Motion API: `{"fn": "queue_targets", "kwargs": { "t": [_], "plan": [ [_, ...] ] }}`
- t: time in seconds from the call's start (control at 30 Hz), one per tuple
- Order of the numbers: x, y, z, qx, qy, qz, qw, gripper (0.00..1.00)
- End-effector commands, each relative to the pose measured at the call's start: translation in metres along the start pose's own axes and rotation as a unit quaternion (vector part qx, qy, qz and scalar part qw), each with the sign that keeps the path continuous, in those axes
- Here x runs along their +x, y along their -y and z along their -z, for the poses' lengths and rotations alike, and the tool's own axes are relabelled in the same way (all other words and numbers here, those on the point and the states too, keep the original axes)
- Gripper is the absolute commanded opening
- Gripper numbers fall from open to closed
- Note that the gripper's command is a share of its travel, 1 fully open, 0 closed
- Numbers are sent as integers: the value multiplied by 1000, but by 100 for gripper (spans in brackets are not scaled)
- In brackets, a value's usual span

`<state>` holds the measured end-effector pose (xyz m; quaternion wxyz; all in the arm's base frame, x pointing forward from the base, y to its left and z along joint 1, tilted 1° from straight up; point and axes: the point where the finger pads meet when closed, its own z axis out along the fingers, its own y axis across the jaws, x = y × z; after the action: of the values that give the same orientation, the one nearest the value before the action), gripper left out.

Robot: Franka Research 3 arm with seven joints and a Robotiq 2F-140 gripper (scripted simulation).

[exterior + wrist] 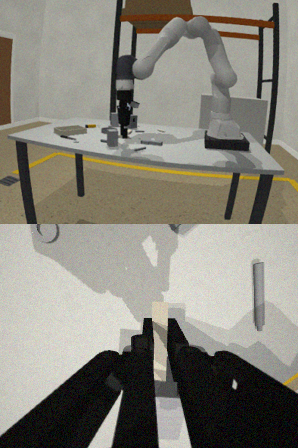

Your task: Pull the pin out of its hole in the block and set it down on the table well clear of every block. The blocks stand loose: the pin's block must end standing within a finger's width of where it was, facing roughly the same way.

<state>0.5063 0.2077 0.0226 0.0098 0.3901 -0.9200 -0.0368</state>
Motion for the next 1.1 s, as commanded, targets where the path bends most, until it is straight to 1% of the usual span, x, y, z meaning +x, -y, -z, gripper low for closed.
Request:
{"fn": "queue_targets", "kwargs": {
  "t": [0.0,0.9,1.07],
  "plan": [
    [2,-2,-2,0,-3,1,1000,10],
    [-2,0,-2,0,-1,-4,1000,10],
    [-2,0,-1,-1,-6,-7,1000,10]
  ]
}}
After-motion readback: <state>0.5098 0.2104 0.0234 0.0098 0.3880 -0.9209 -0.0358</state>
